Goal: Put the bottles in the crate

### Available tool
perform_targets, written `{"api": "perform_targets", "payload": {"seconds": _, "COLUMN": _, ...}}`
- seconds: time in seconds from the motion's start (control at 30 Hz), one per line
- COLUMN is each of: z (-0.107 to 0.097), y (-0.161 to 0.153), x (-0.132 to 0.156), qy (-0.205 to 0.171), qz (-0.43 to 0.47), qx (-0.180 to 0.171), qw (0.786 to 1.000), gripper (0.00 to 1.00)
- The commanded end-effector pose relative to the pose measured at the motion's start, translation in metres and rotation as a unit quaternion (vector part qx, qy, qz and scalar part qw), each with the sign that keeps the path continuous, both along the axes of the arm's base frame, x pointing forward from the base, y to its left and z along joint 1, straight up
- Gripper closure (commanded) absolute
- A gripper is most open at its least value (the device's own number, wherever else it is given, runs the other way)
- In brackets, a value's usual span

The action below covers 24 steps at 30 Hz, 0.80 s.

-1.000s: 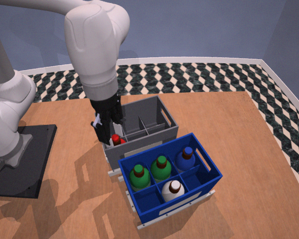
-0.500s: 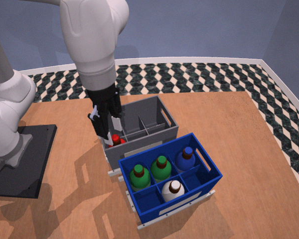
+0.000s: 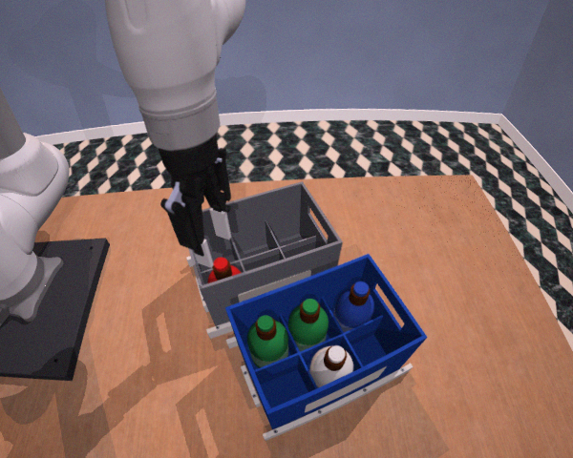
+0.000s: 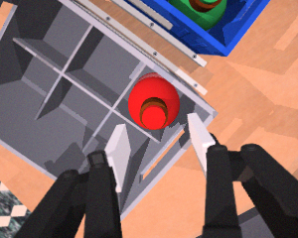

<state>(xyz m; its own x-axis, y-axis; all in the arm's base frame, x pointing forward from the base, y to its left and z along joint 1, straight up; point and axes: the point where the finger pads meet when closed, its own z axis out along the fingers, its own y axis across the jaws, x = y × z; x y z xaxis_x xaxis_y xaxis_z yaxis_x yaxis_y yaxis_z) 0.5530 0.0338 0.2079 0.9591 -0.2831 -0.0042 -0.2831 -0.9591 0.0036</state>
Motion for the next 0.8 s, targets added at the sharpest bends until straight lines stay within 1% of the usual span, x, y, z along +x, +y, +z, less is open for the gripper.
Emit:
{"api": "perform_targets", "payload": {"seconds": 0.0, "z": 0.0095, "y": 0.0000, "x": 0.0000, "qy": 0.000, "qz": 0.000, "qx": 0.000, "qw": 1.000, "gripper": 0.62}}
{"api": "perform_targets", "payload": {"seconds": 0.1, "z": 0.0171, "y": 0.0000, "x": 0.0001, "qy": 0.000, "qz": 0.000, "qx": 0.000, "qw": 1.000, "gripper": 0.62}}
{"api": "perform_targets", "payload": {"seconds": 0.77, "z": 0.0171, "y": 0.0000, "x": 0.0001, "qy": 0.000, "qz": 0.000, "qx": 0.000, "qw": 1.000, "gripper": 0.62}}
